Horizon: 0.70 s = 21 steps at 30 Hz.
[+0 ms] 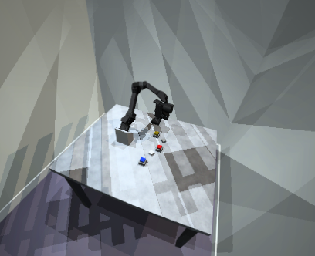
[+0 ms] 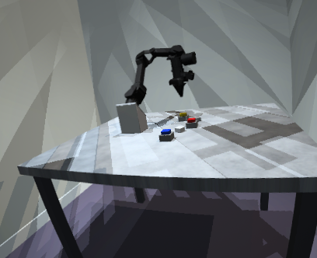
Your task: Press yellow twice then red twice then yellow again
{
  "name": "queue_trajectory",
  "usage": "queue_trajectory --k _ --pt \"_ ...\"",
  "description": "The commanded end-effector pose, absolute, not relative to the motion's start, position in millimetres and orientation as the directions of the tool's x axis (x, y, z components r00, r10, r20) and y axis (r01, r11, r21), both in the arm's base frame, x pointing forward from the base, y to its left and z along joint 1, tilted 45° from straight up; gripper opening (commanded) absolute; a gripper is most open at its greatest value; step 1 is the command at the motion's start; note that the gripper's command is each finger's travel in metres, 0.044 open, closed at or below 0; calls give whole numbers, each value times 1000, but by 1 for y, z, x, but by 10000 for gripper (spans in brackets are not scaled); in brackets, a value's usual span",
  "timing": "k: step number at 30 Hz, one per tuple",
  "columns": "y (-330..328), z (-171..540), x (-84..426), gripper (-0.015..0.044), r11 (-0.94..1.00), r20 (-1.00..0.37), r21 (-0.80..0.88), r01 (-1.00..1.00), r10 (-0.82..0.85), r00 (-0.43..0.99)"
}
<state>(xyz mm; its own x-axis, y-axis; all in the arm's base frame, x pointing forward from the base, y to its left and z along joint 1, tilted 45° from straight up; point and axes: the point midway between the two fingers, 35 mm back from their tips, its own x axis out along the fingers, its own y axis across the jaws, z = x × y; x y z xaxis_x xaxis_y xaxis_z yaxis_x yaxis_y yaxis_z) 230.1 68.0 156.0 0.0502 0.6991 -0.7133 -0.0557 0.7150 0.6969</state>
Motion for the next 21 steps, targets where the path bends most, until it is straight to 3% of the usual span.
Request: queue_trajectory --k 1,4,21 --pt "85 139 229 20 712 -711 701 -42 702 39" --pt "111 114 229 20 708 -707 705 -43 706 40" --pt "127 99 230 20 707 -706 706 -43 707 40"
